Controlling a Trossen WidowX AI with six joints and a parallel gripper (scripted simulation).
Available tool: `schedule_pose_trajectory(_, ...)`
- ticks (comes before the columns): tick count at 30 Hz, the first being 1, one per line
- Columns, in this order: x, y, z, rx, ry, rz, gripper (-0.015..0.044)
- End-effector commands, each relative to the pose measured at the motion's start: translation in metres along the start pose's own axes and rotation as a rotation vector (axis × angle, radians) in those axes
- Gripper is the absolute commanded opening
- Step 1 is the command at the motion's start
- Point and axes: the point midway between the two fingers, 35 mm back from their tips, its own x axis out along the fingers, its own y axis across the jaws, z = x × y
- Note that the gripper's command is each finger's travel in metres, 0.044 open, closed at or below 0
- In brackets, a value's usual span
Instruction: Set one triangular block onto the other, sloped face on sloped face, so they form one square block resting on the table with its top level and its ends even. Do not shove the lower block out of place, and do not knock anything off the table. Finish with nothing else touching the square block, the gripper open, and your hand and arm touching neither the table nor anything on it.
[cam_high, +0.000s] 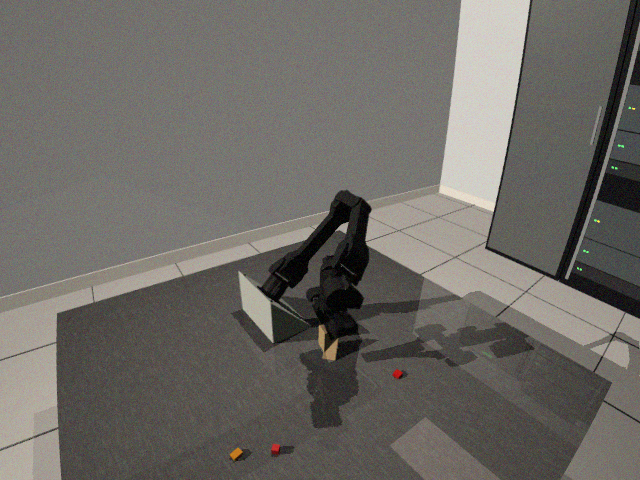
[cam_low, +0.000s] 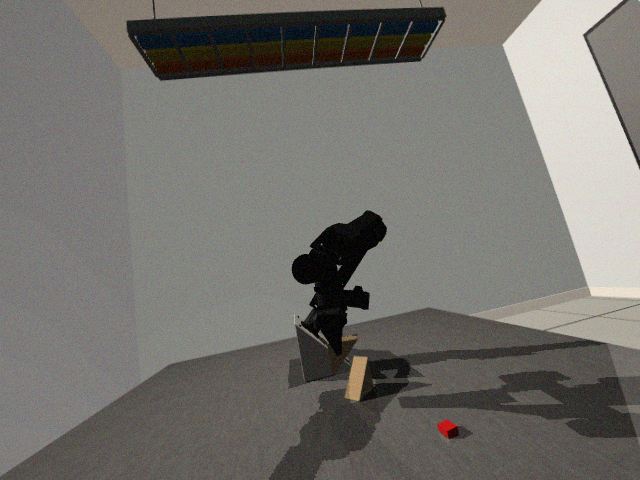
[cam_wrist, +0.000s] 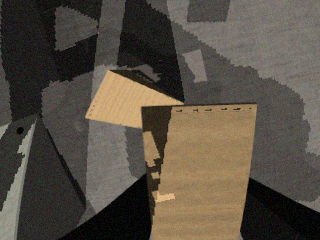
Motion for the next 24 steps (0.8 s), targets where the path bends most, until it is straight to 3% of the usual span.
schedule_pose_trajectory(1,0.0021,0.0008,0.0009,-0.138,-0.003,0.001,0.0)
schedule_pose_trajectory(24,0.0109,0.0044,0.0051,-0.912,-0.006,0.007,0.0)
